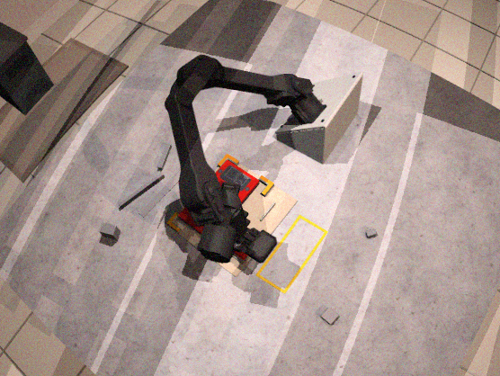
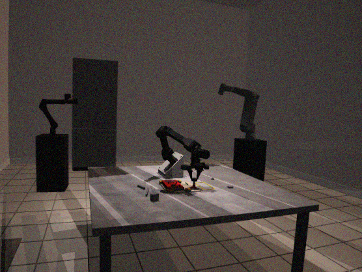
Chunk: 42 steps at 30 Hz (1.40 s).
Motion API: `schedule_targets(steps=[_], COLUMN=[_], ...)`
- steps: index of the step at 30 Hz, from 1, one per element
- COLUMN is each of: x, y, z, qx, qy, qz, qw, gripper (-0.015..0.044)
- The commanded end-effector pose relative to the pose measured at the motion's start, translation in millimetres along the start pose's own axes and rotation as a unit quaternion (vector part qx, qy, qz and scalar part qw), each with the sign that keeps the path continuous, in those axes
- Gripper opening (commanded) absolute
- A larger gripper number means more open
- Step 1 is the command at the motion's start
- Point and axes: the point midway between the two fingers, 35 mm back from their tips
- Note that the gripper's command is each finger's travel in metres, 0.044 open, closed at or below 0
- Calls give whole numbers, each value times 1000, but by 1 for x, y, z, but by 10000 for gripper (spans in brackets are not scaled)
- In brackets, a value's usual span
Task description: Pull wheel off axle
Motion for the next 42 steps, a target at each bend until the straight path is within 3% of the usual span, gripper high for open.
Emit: schedule_targets(steps=[1, 19, 28, 31, 42], x=[0, 0, -2, -1, -17], y=[0, 0, 1, 3, 66], z=[1, 8, 42, 36, 42], qx=[2, 2, 2, 0, 7], qy=[1, 1, 1, -1, -2], qz=[-2, -2, -2, 2, 1], qw=[1000, 1000, 1000, 1000, 1000], gripper=[0, 0, 0, 0, 0])
Point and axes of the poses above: the point midway between the two fingers, 35 mm back from their tips, its own z axis back along the fingers, its own y axis across the jaws, x = y × z, and after that the axes turned 12 degrees about z, right-handed
